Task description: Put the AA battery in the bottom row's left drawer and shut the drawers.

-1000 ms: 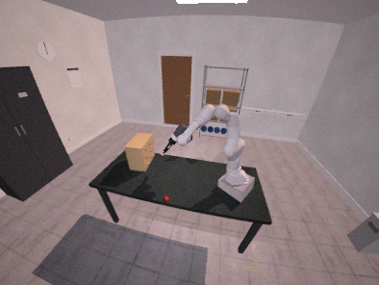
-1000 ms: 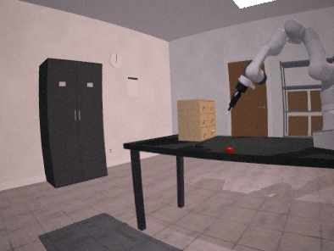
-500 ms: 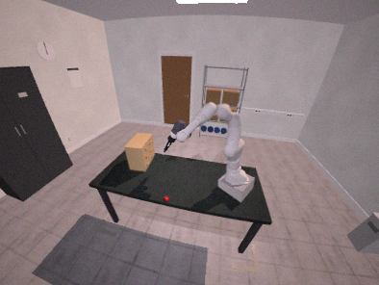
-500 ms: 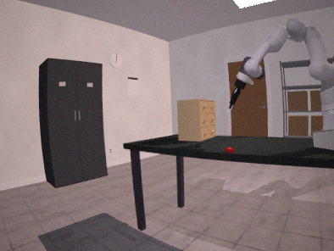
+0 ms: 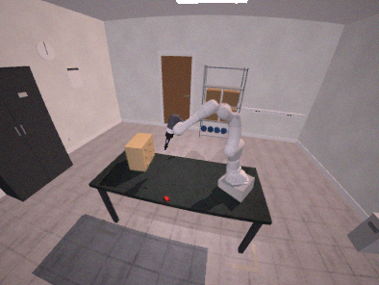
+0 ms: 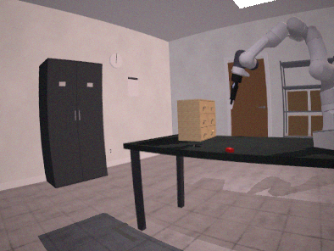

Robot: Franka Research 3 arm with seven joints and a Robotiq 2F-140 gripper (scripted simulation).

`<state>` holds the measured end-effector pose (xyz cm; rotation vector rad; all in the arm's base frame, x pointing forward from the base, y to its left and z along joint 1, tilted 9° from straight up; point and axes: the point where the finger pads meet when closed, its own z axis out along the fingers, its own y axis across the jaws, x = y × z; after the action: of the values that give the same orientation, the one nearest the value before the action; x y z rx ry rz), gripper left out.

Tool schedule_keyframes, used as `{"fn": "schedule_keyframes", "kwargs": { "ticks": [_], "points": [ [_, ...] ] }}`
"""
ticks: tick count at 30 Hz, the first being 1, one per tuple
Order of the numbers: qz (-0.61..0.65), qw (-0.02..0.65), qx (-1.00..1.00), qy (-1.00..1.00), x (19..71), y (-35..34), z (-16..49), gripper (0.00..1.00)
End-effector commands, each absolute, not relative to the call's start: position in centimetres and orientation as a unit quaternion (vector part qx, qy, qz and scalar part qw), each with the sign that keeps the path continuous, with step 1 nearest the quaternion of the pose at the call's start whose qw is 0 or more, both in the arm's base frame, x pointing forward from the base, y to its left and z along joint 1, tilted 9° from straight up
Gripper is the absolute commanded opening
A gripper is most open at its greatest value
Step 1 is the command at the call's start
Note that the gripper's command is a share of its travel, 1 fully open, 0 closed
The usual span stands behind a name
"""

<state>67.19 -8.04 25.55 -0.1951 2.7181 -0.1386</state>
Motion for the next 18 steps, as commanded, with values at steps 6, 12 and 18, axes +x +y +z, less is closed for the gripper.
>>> {"fn": "schedule_keyframes", "kwargs": {
  "ticks": [6, 12, 18],
  "points": [
    [-0.047, 0.109, -0.045, 0.992, 64.2, -7.8, 24.8, 0.10],
    [-0.048, 0.086, -0.044, 0.994, 63.7, -7.8, 25.1, 0.10],
    [-0.049, 0.070, -0.043, 0.995, 63.4, -7.8, 25.4, 0.10]
  ]
}}
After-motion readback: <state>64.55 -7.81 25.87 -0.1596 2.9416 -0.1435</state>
